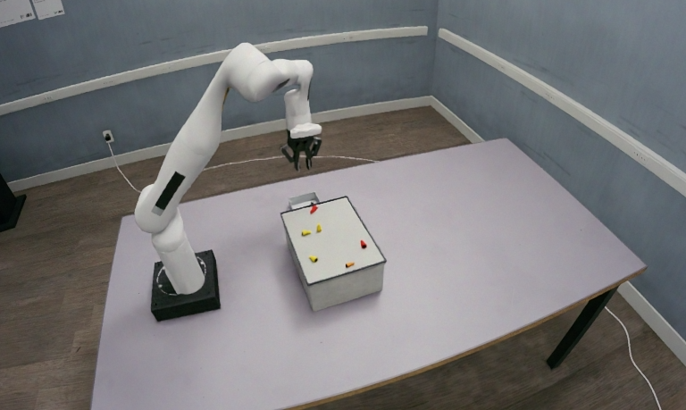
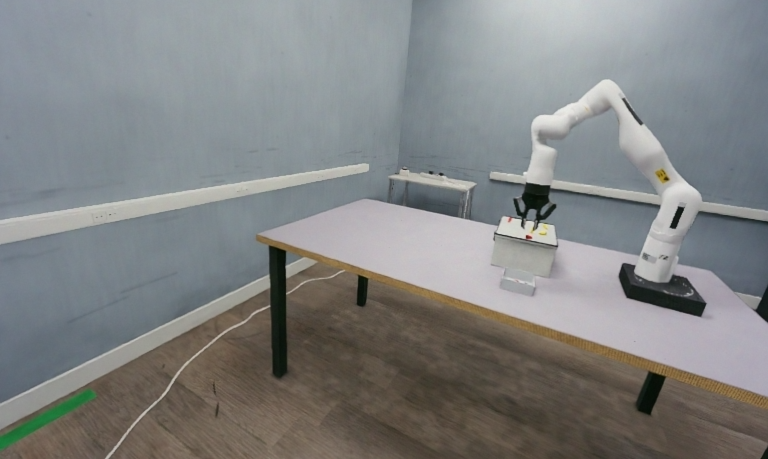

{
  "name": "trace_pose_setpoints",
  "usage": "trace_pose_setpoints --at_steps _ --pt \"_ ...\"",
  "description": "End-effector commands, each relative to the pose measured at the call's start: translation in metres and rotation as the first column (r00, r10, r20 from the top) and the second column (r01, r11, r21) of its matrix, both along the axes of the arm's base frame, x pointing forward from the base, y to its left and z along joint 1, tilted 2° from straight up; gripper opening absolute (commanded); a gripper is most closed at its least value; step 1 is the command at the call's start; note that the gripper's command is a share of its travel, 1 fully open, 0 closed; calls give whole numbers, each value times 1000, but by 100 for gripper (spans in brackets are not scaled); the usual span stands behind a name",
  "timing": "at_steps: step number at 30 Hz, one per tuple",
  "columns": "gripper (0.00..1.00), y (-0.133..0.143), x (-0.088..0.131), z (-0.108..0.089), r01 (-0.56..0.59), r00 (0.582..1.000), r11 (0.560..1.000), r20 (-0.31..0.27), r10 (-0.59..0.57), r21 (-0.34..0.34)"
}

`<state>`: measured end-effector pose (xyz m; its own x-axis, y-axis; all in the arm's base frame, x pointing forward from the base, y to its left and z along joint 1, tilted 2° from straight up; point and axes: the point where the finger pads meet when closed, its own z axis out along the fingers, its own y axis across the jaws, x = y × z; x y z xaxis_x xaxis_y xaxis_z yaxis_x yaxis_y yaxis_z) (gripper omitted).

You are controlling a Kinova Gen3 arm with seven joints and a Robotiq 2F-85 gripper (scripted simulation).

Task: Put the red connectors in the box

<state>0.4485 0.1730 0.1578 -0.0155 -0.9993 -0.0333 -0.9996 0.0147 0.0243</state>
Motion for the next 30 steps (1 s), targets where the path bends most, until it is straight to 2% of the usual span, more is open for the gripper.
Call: trace_pose_setpoints --at_steps 1,4,8,10,13,17,20,22,25,30 --pt "37 -18 0 0 107 994 994 2 -107 -7" --pt "37 -37 -2 -3 242 970 970 -2 -242 -11" --pt "37 -61 -6 -6 419 908 908 -7 -419 -17" --pt "37 -61 -6 -6 419 908 908 -7 -419 -17" --pt "37 -83 -11 -8 563 826 826 -9 -563 -22" --pt "37 -104 -16 -11 691 722 722 -11 -692 -26" --pt "37 -117 -20 -12 767 642 642 -12 -767 -29" --pt "37 -123 -22 -13 797 603 603 -12 -798 -30" --pt "37 -128 -23 -13 819 573 573 -12 -820 -30" --pt "37 -128 -24 -13 823 567 567 -12 -824 -30"
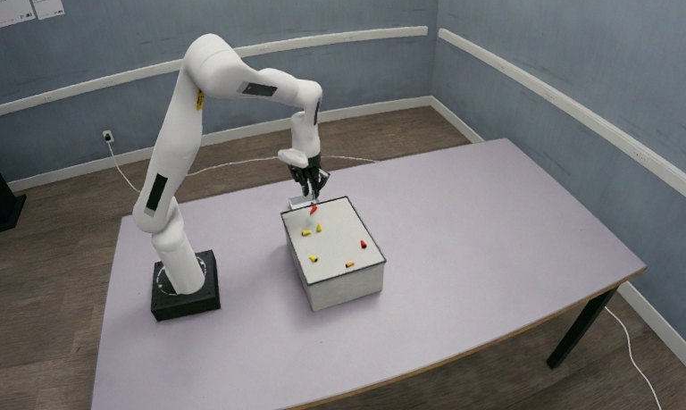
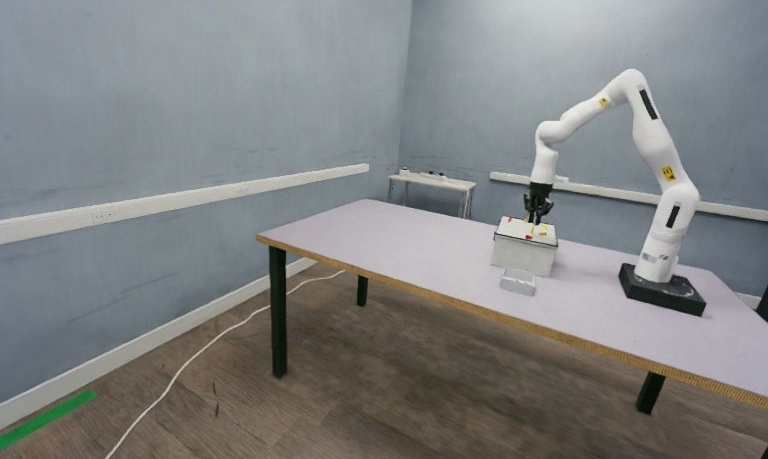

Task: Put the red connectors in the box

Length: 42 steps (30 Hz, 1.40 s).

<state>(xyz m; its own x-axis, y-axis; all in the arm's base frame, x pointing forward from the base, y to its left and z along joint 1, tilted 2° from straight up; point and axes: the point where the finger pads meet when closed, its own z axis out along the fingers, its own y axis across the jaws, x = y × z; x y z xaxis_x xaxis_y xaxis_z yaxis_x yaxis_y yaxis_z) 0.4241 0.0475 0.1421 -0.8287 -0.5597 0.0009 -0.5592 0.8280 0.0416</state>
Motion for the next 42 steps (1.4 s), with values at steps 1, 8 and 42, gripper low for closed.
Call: trace_pose_setpoints --at_steps 1,8,42 --pt "37 -3 1 2 7 1000 1000 6 -7 -3" --pt "37 -3 1 1 7 1000 1000 6 -7 -3" --pt "37 -2 0 -38 7 1000 1000 6 -7 -3"
